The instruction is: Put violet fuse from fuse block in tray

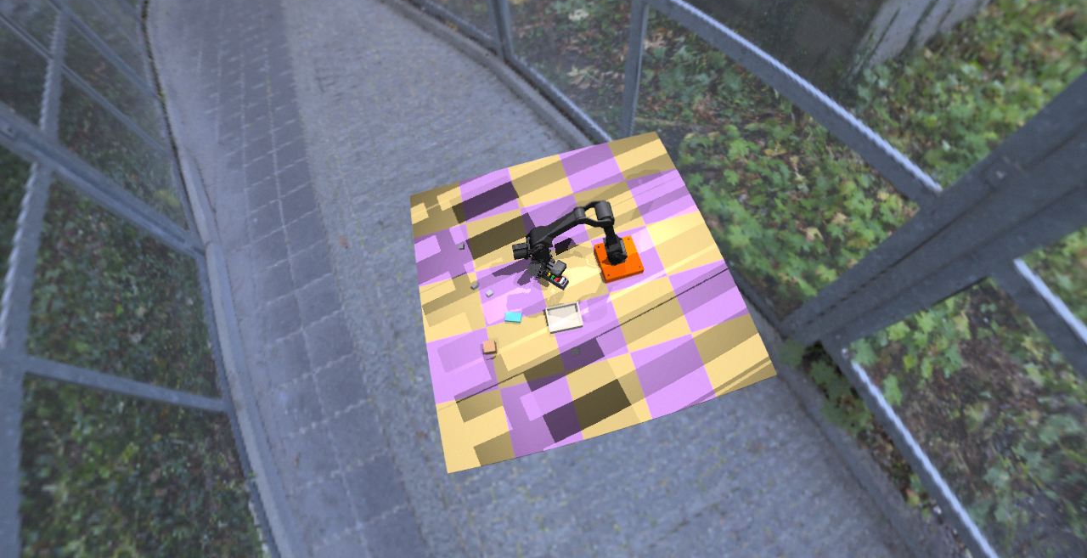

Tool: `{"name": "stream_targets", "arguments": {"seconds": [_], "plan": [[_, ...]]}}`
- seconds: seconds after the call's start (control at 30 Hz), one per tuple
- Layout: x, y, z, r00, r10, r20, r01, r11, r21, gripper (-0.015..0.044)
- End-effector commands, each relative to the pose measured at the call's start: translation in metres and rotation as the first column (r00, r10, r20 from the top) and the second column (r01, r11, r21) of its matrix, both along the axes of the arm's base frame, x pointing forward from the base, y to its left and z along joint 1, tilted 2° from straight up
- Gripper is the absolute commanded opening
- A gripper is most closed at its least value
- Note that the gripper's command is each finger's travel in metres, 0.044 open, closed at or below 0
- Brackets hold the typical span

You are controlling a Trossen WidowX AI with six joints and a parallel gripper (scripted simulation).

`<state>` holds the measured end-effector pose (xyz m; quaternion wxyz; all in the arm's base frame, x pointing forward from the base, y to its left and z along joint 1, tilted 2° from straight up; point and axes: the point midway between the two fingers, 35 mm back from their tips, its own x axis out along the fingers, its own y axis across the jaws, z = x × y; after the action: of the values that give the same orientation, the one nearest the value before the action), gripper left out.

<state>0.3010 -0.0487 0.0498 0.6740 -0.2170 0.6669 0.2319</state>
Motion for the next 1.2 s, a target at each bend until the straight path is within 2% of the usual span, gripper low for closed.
{"name": "stream_targets", "arguments": {"seconds": [0.0,1.17], "plan": [[0.000,-0.001,0.003,1.000,0.000,-0.001,0.000,1.000,-0.004,0.0000],[-0.001,-0.001,0.030,1.000,0.000,-0.002,0.000,1.000,-0.006,0.0000]]}}
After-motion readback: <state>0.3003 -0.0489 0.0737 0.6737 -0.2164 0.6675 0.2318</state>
